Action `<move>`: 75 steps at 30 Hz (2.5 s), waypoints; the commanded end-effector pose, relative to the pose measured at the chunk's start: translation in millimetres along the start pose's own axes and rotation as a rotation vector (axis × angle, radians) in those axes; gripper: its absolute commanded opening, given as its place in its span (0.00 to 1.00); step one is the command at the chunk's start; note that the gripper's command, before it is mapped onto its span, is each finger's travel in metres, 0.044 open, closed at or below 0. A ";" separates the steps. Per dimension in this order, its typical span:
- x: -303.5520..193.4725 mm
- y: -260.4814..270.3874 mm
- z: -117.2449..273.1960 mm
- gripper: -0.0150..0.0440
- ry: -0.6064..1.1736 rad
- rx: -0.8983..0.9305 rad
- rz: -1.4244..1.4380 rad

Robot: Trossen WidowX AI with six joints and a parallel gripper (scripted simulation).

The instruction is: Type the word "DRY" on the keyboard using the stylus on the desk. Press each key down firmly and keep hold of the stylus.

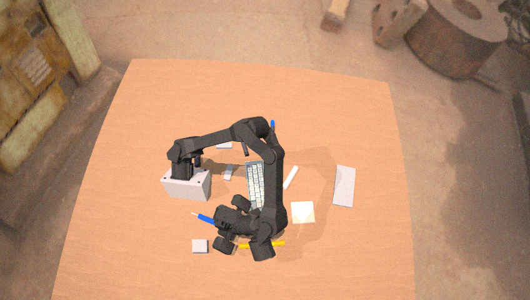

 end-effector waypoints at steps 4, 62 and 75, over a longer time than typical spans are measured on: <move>-7.4 0.0 -11.6 0.25 -0.005 -0.008 -0.004; 62.7 -5.7 -11.1 0.51 0.165 0.014 -0.006; 57.0 -5.2 -18.1 0.51 0.165 0.014 -0.006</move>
Point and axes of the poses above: the point midway between the two fingers, 35 mm back from their tips, its own z axis back along the fingers, its own y axis across the jaws, x = y × z, the point moved 3 cm from there along z, back along the fingers, and after that the axes turned 6 degrees about z, right-handed, at the moved point
